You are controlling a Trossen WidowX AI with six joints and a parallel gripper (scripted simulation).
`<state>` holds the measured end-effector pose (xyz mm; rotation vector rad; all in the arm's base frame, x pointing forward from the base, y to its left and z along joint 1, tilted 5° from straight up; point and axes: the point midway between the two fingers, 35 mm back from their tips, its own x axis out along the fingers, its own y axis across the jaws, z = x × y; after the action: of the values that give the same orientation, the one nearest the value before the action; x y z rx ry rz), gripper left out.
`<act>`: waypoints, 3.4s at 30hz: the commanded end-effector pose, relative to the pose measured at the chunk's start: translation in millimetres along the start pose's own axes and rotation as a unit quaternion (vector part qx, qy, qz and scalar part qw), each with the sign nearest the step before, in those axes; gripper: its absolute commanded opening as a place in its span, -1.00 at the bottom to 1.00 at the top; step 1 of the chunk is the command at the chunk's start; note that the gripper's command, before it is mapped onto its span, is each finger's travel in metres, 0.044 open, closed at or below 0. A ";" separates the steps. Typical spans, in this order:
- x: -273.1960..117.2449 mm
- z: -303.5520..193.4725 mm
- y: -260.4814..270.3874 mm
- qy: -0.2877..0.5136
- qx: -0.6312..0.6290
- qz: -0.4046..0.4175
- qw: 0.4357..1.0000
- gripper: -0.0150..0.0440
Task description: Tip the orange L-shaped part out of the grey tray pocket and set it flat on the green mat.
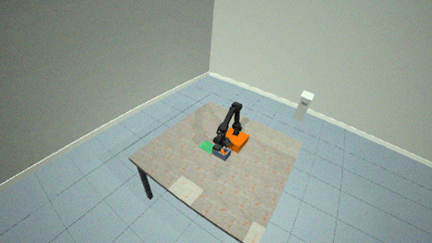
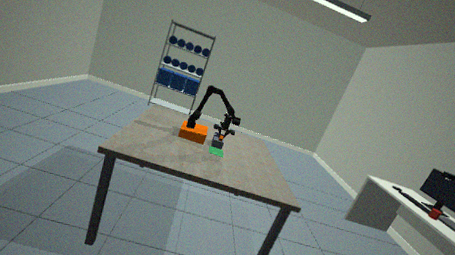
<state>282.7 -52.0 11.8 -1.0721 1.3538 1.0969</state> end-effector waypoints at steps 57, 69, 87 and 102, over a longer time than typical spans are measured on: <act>-83.8 -0.3 -0.6 0.002 -0.001 -0.002 1.000 -0.49; -81.6 -40.6 2.1 0.004 -0.001 -0.002 1.000 -0.49; -82.4 -121.1 10.2 0.008 -0.001 -0.002 1.000 -0.49; -82.7 -166.9 14.3 0.010 -0.001 -0.002 1.000 -0.49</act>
<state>243.6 -208.2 100.7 -1.0812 1.3655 1.0848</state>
